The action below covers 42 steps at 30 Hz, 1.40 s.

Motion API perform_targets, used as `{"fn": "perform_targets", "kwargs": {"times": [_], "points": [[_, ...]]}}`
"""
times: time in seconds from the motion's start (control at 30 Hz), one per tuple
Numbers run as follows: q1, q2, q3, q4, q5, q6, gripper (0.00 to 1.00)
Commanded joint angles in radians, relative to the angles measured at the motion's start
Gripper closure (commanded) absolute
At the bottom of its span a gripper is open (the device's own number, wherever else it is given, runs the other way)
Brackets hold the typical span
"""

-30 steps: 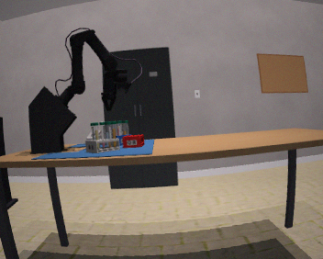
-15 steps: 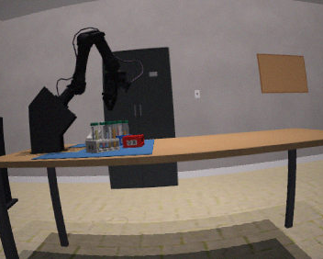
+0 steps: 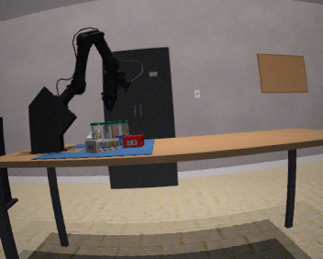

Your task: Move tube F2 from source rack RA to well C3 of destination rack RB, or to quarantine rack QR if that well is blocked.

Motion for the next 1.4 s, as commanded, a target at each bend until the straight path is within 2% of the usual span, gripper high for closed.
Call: {"fn": "perform_targets", "kwargs": {"times": [0.0,0.03,0.2,0.37,0.43,0.83,0.93,0.97,1.1,1.27,1.37], "points": [[0.016,0.001,0.02,0.017,0.017,0.006,0.7],[0.001,0.018,-0.015,0.026,0.015,-0.008,0.7],[-0.033,0.04,-0.042,0.079,-0.017,-0.031,0.7],[-0.048,0.059,-0.025,0.111,-0.025,-0.044,0.7],[-0.057,0.073,-0.053,0.132,-0.032,-0.052,0.7],[-0.107,0.144,-0.083,0.25,-0.063,-0.094,0.7],[-0.111,0.151,-0.081,0.261,-0.066,-0.098,0.7],[-0.115,0.15,-0.048,0.268,-0.068,-0.101,0.7],[-0.13,0.179,-0.096,0.305,-0.078,-0.113,0.7],[-0.13,0.16,-0.073,0.317,-0.076,-0.117,0.7],[-0.136,0.169,-0.099,0.324,-0.079,-0.119,0.7]]}}
